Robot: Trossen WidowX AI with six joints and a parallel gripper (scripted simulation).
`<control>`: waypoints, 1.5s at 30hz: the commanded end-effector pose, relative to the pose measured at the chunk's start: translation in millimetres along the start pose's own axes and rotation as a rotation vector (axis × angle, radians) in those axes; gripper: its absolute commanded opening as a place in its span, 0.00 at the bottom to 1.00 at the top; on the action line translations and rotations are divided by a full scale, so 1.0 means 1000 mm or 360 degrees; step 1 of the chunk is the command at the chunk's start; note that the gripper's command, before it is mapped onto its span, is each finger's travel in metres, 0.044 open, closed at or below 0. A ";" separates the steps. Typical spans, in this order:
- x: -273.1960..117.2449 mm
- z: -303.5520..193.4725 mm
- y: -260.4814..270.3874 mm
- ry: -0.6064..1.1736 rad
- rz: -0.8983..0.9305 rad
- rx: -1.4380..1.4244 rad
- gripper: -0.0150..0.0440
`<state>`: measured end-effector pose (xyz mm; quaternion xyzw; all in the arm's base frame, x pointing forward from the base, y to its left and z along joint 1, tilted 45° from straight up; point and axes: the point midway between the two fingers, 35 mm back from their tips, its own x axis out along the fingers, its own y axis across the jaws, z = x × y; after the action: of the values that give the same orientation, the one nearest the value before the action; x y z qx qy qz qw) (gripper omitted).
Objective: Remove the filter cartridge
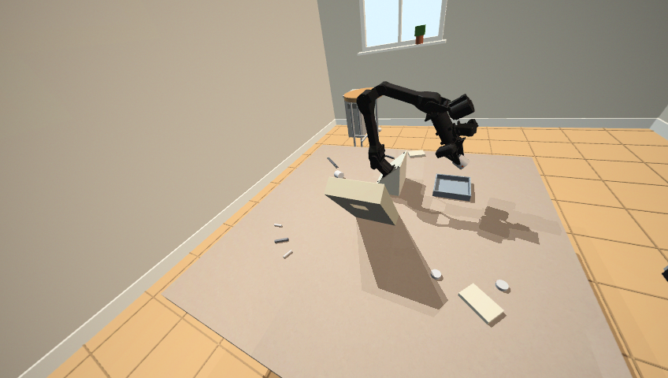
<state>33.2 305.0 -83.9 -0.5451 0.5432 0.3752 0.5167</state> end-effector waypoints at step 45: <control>0.129 -0.114 0.105 0.0037 0.0353 -0.0603 0.57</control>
<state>-70.2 179.1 -204.9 -0.5744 0.5259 0.5181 0.3537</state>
